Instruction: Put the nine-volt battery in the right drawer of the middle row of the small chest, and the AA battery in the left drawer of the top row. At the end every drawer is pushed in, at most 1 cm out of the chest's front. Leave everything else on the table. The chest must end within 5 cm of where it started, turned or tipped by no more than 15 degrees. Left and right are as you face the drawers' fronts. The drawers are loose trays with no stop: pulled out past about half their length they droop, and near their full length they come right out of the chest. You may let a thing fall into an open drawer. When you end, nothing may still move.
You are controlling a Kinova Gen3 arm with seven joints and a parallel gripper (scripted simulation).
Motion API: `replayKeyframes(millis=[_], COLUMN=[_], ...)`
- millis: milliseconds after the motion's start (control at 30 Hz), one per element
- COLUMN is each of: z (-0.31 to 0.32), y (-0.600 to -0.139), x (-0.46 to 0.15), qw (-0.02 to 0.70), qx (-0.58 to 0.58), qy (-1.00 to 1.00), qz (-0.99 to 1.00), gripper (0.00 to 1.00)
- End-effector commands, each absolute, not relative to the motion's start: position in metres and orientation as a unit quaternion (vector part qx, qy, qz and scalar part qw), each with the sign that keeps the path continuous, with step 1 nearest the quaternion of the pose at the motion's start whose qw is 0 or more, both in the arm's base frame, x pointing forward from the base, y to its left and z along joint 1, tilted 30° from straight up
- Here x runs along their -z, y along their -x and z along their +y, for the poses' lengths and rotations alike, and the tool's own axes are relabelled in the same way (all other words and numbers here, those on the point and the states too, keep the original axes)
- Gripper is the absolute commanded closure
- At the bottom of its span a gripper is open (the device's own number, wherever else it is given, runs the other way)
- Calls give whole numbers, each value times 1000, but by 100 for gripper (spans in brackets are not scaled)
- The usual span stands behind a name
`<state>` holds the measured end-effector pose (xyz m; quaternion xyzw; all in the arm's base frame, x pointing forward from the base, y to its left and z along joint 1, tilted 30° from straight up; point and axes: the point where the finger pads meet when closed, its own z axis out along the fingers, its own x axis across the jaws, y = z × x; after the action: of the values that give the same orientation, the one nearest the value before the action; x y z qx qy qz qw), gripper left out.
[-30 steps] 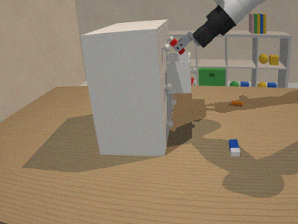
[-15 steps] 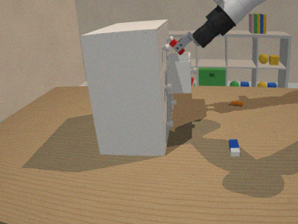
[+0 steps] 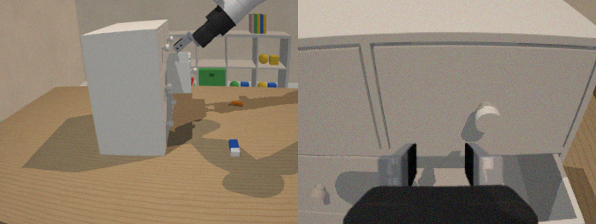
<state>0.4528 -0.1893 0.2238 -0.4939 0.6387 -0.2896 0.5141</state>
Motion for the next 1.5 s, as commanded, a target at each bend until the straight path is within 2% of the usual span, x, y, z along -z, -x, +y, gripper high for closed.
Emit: replayKeyframes(millis=[0,33,67,100,933,1467], z=[-190,-190,-190,-190,-188,-181], y=[-453,-453,-453,-453,-438,-366], x=[-224,-224,-224,-224,-220,-200], qw=[514,514,514,514,514,513], qx=[290,290,290,290,290,285], qy=[494,494,494,494,494,498], qz=[639,639,639,639,639,639], gripper=[25,19,19,0,0,0])
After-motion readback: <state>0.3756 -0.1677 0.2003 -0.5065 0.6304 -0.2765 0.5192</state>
